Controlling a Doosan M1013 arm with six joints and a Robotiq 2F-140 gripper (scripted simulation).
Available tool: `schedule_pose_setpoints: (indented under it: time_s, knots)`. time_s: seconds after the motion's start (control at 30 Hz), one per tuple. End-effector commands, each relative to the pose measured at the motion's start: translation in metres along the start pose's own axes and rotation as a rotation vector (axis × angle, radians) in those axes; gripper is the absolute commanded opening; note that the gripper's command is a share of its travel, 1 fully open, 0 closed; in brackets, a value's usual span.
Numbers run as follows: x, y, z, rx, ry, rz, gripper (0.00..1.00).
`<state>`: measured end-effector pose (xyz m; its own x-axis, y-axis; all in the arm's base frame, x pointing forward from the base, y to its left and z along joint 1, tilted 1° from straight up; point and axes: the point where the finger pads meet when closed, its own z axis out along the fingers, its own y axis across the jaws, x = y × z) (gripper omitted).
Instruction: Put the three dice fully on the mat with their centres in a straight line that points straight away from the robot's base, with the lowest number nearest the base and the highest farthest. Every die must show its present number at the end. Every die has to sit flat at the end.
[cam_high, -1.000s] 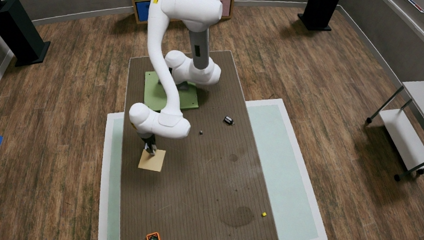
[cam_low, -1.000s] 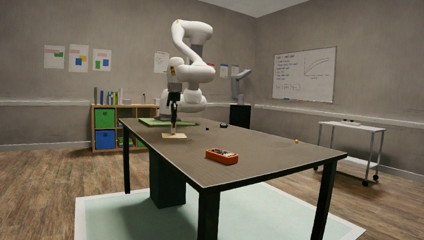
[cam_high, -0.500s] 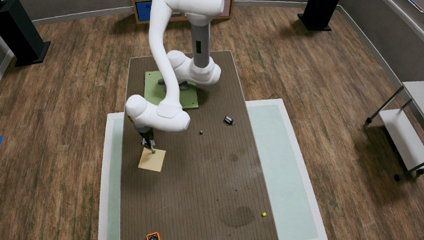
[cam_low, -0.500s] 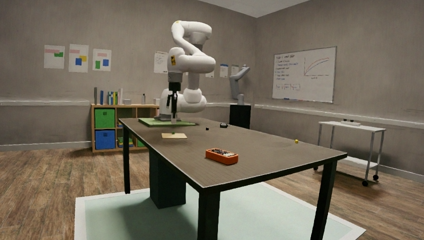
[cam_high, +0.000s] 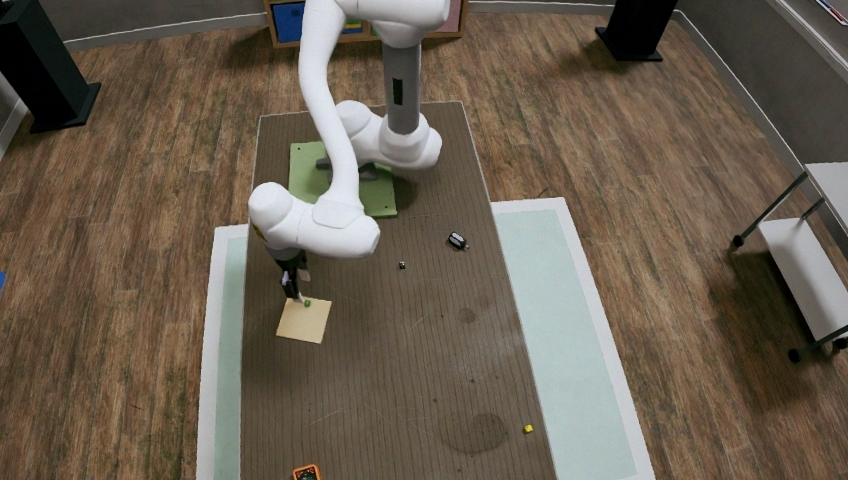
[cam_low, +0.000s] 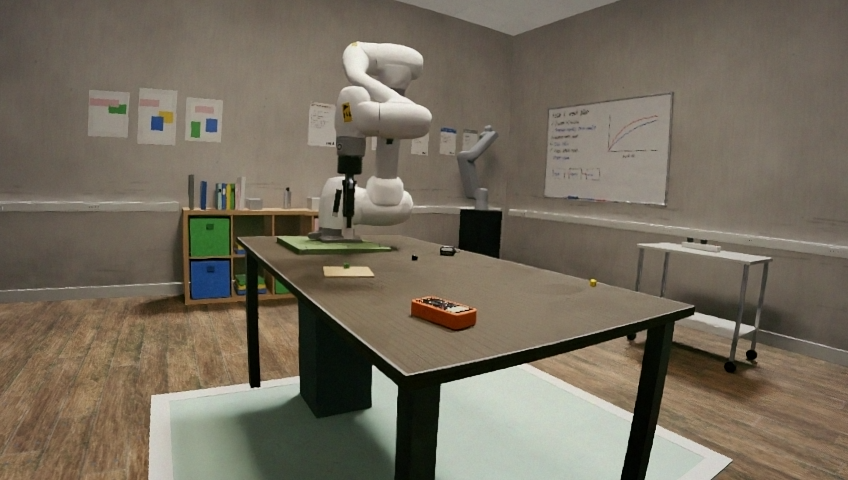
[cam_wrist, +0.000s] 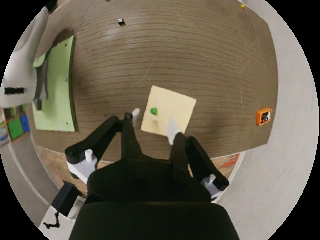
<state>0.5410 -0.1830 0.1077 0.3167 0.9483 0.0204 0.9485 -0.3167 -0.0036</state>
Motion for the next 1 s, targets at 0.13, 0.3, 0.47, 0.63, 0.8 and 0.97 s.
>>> schedule_pose_setpoints:
  time_s: [0.13,0.3,0.47,0.63,0.8,0.97]
  knots:
    - [0.000,0.000,-0.001,-0.001,0.000,0.000,1.00]
    - [0.000,0.000,-0.001,-0.001,0.000,0.000,1.00]
    - [0.000,0.000,-0.001,-0.001,0.000,0.000,1.00]
    - [0.013,0.022,-0.005,-0.001,0.000,-0.070,1.00]
    - [0.033,0.054,-0.011,-0.001,0.000,-0.173,1.00]
    - [0.089,0.122,-0.022,-0.001,0.000,-0.417,1.00]
